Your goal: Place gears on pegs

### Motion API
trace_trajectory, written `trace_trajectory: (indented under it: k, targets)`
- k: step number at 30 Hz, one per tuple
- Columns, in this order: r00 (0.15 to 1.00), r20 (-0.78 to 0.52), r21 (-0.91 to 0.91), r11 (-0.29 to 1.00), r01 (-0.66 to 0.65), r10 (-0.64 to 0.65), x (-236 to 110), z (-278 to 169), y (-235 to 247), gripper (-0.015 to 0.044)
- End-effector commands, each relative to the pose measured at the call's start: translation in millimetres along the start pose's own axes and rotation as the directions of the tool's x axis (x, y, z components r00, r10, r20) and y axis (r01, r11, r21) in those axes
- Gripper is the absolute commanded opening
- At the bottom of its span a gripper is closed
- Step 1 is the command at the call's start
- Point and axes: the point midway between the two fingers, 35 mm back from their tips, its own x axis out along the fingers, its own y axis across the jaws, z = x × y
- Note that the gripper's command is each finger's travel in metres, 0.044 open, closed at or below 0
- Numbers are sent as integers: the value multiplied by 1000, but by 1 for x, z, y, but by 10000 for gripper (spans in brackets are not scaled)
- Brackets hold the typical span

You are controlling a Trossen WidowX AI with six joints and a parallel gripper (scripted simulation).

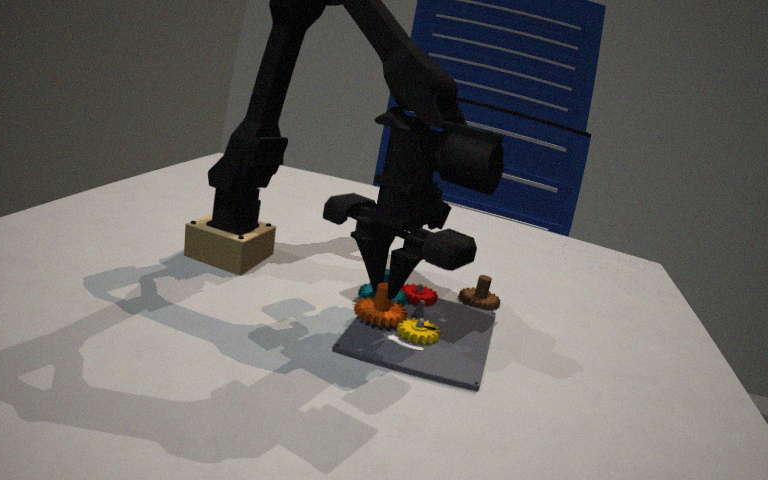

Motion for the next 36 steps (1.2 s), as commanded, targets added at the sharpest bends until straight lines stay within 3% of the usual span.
trace_trajectory:
  k: [1,11,18,24,29,36]
  targets:
    - [1000,0,-62,998,1,-1,1,1,0,0]
    - [1000,0,-229,973,1,-1,4,0,1,0]
    - [1000,0,-244,970,1,-1,5,0,0,0]
    - [1000,0,-174,985,1,-1,3,0,0,140]
    - [1000,0,-127,992,1,-1,-6,0,0,140]
    - [1000,0,-100,995,1,-1,-44,0,0,140]
